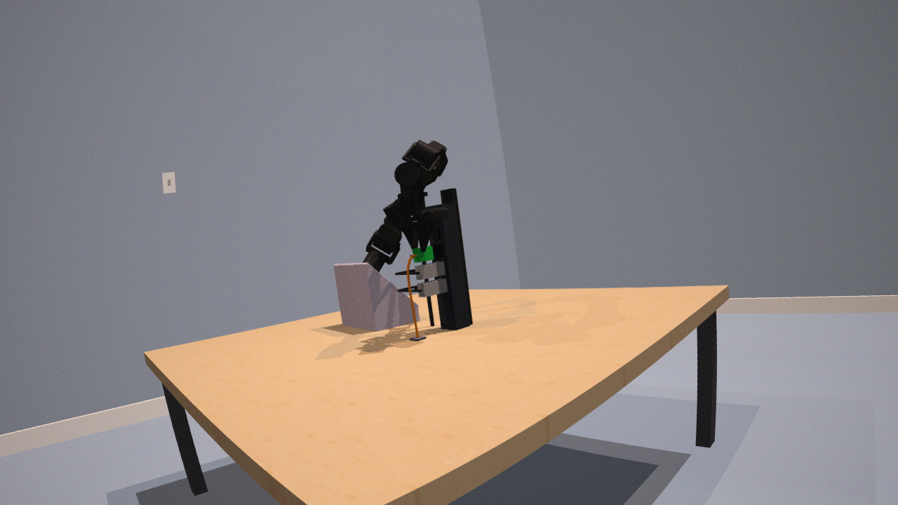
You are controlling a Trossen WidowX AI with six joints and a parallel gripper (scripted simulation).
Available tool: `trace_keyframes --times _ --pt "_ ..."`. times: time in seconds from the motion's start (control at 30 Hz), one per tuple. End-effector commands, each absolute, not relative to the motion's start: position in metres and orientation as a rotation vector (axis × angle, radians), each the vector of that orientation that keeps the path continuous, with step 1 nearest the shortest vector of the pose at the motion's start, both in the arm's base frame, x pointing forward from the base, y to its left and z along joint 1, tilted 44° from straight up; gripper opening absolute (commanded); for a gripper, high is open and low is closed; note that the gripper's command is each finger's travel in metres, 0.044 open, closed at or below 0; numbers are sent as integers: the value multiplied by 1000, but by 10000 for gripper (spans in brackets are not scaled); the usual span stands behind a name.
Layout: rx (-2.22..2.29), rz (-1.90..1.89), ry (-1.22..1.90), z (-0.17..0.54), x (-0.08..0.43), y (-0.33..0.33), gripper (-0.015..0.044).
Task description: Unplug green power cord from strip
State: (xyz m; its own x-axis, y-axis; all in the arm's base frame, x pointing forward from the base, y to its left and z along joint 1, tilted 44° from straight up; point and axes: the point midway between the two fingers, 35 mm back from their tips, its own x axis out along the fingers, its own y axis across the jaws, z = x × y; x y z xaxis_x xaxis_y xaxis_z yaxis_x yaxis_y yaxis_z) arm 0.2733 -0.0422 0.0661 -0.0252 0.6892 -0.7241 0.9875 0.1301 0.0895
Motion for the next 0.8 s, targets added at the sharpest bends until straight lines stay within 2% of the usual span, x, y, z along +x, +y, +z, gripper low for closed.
trace_keyframes --times 0.0,0.27,0.77 --pt "1621 -602 1778 66 273 -43 55" --pt "1621 -602 1778 66 273 -43 2" --pt "1622 -604 1775 54 278 -57 0"
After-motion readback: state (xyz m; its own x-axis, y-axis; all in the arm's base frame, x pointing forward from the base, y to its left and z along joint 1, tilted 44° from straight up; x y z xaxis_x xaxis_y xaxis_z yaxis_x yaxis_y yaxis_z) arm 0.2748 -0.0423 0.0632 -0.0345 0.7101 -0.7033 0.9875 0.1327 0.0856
